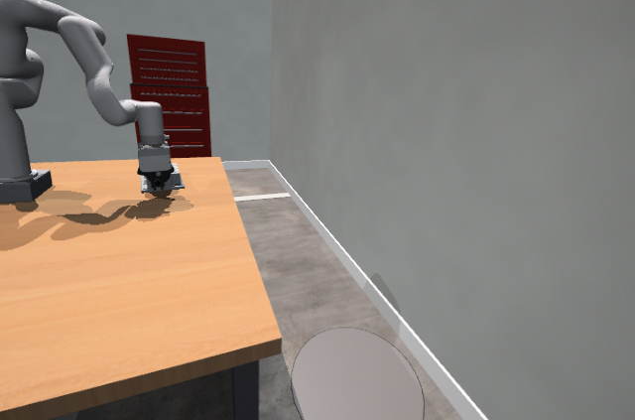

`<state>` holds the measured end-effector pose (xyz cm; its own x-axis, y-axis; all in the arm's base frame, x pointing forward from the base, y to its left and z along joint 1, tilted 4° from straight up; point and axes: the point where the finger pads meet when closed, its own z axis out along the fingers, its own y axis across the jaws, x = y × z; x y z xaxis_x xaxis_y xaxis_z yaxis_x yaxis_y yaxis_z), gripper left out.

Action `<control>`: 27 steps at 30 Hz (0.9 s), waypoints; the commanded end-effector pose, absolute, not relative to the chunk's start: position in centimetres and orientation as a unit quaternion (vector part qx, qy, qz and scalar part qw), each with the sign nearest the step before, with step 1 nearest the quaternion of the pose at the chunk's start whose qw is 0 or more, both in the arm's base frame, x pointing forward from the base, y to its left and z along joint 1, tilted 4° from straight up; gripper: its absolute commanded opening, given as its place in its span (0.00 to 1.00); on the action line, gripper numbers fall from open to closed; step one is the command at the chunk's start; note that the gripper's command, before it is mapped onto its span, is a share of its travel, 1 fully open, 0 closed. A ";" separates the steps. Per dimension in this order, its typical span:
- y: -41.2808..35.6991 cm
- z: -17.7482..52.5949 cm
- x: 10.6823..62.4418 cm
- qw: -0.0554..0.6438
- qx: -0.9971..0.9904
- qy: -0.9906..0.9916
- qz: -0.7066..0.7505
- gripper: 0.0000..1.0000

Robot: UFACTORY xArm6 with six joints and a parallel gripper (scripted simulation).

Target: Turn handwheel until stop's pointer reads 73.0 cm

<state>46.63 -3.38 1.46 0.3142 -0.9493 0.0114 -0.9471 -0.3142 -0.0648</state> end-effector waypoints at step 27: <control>-4.0 5.3 44.7 0.023 -0.810 0.585 -0.024 0.06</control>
<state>44.45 -4.06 4.60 0.3137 -0.9495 0.0106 -0.9474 -0.3137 -0.0632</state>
